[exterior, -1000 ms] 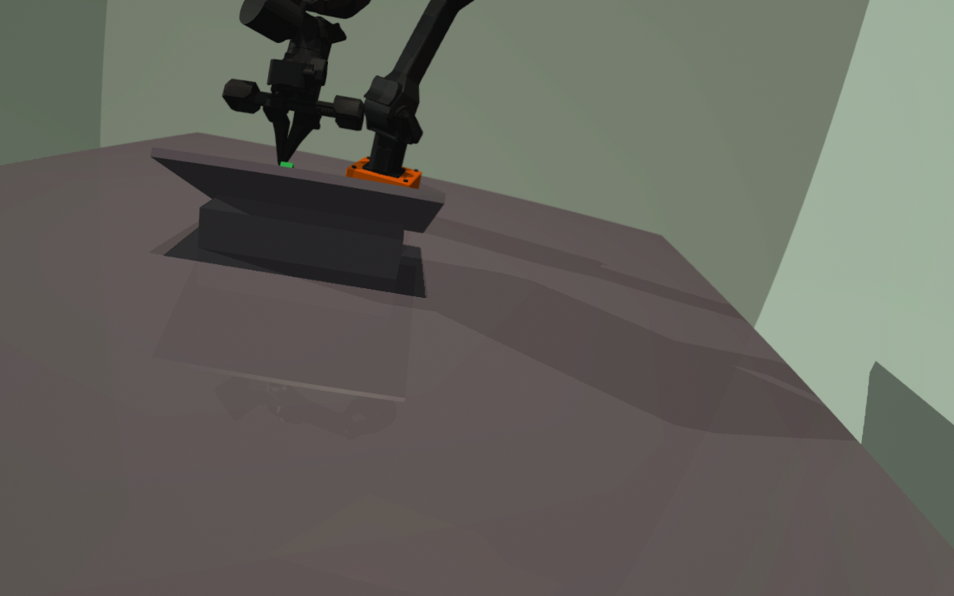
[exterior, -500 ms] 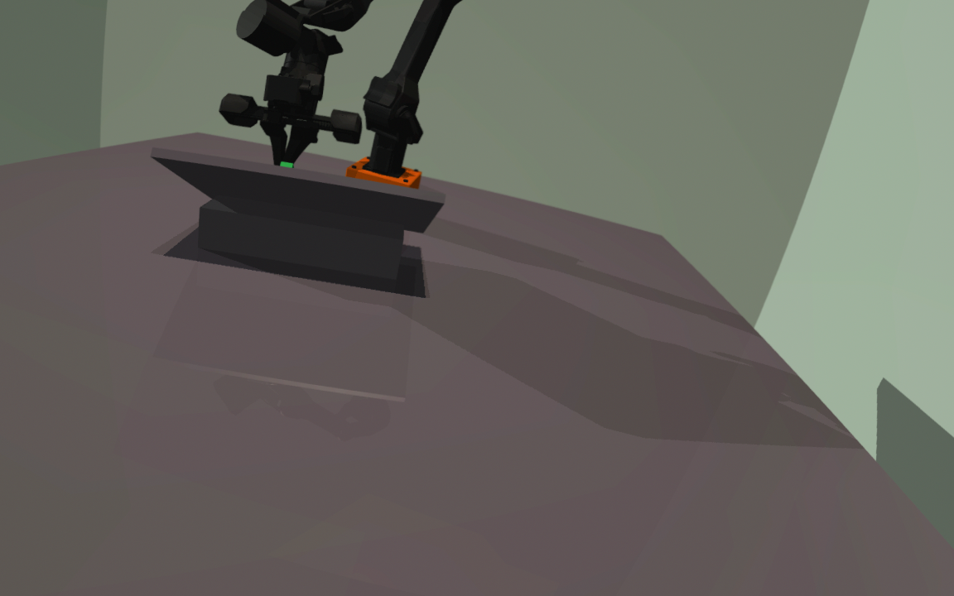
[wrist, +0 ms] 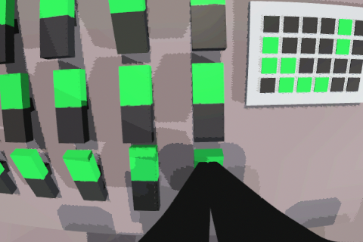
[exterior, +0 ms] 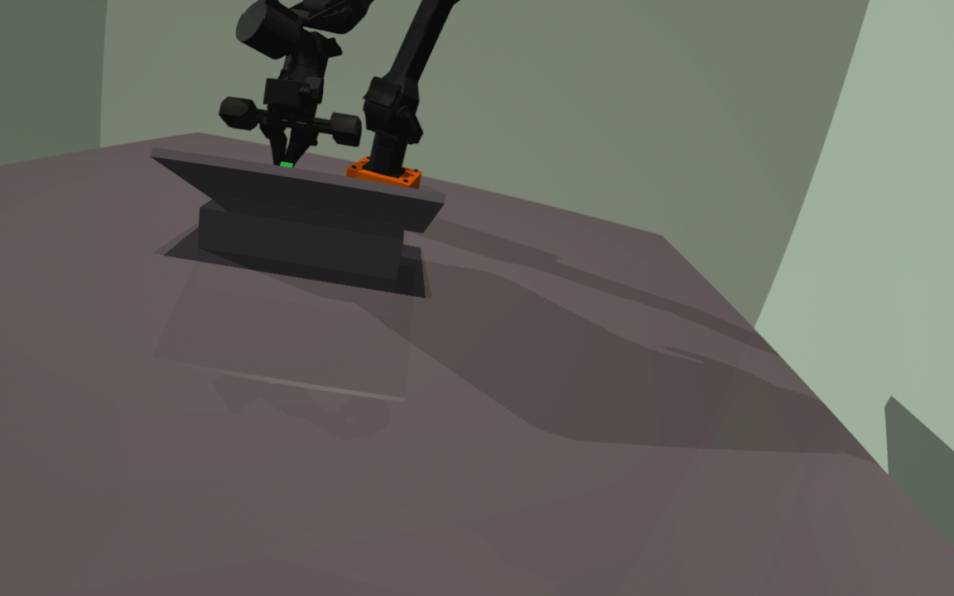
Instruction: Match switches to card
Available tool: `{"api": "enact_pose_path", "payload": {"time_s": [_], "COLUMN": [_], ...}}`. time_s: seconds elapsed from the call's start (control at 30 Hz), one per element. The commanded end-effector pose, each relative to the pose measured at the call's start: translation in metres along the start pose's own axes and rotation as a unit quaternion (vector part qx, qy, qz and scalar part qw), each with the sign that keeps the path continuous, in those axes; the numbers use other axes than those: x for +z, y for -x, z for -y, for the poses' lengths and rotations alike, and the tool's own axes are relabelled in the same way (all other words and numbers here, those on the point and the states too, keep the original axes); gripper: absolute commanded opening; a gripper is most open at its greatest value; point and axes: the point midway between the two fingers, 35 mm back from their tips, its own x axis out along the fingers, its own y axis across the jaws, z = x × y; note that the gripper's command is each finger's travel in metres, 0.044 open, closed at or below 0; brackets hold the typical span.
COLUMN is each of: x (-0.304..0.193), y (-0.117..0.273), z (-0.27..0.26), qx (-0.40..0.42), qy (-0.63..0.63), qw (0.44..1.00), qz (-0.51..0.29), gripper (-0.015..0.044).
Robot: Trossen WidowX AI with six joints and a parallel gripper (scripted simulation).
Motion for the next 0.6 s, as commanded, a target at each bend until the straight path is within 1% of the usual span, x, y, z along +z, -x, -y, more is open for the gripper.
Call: {"api": "enact_pose_path", "payload": {"time_s": [0.0, 0.57], "x": [-0.0003, -0.0002], "y": [-0.0003, -0.0019], "z": [0.0006, 0.0006], "qx": [-0.002, -0.002], "qy": [-0.002, -0.002], "qw": [1.000, 1.000], "qz": [-0.001, -0.001], "gripper": [0.0000, 0.0000]}}
